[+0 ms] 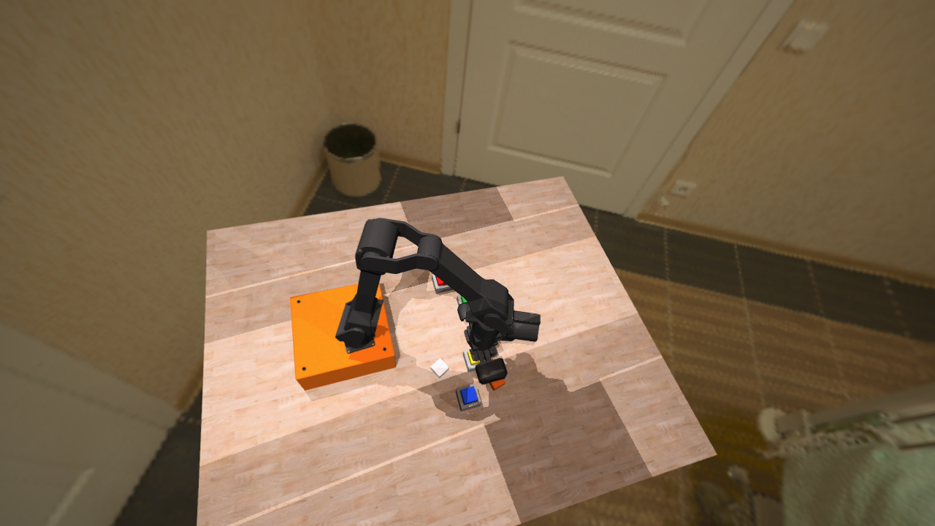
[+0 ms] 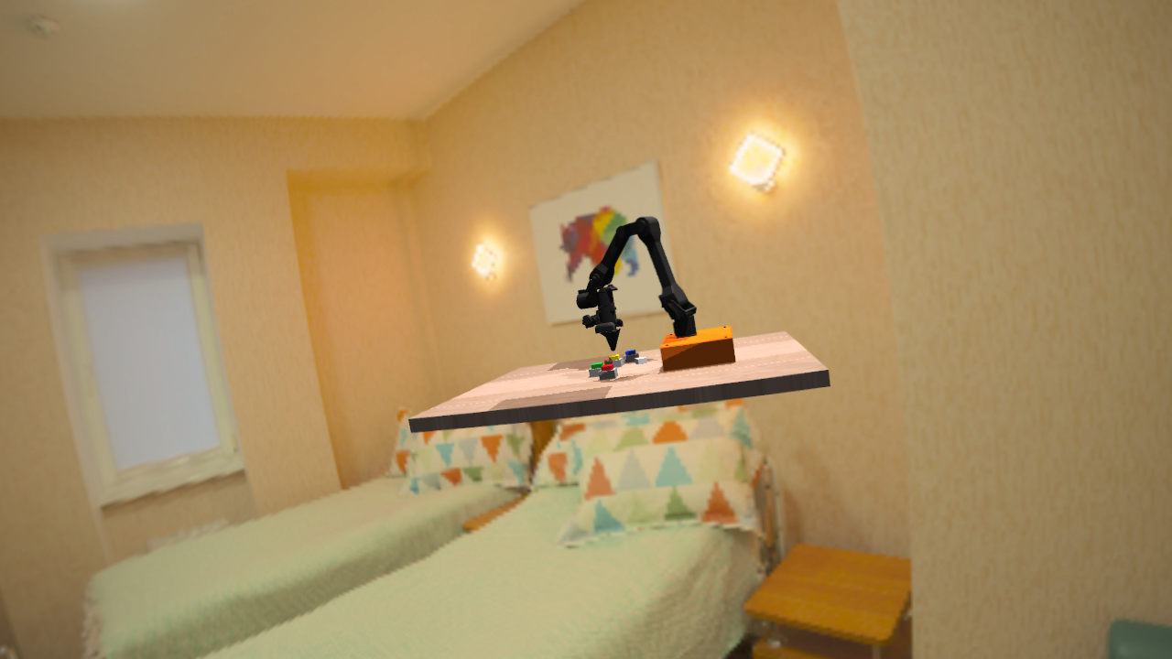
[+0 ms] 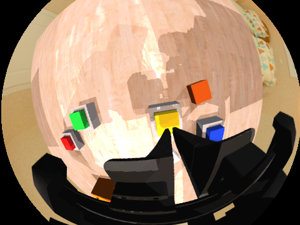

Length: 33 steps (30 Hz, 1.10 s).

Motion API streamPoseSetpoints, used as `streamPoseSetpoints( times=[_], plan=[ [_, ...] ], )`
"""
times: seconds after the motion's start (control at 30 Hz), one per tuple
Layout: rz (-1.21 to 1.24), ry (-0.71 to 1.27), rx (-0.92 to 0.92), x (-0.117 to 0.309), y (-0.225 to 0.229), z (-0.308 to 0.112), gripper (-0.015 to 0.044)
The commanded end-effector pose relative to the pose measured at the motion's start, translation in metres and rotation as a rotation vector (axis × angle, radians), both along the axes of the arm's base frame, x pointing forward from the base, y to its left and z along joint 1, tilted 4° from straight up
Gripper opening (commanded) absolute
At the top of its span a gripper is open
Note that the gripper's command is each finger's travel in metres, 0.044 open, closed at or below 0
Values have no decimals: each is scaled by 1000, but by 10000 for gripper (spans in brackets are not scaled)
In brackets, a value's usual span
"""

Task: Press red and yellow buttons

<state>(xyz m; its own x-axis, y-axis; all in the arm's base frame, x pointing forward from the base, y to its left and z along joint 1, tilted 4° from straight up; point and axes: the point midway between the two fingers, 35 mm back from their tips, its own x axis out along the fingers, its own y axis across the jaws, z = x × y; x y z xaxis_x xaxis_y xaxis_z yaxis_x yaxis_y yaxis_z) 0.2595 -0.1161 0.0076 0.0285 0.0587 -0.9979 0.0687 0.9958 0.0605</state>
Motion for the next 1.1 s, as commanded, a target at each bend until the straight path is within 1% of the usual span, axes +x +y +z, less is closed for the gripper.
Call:
streamPoseSetpoints(
  times=[0.0,0.1,0.17,0.27,0.47,0.5,0.67,0.83,0.93,1.07],
  plan=[
    [2,-3,1,0,-1,9,20],
    [10,-6,-2,6,8,11,99],
    [23,-10,-6,14,25,17,151],
    [52,-22,-13,28,63,28,230],
    [44,-24,-3,40,133,47,387],
    [41,-23,-1,40,146,50,400],
    [25,-18,12,32,210,68,400],
    [9,-9,26,9,271,86,400],
    [4,-5,31,-2,291,92,400],
    [3,-4,32,-4,295,93,400]
  ],
)
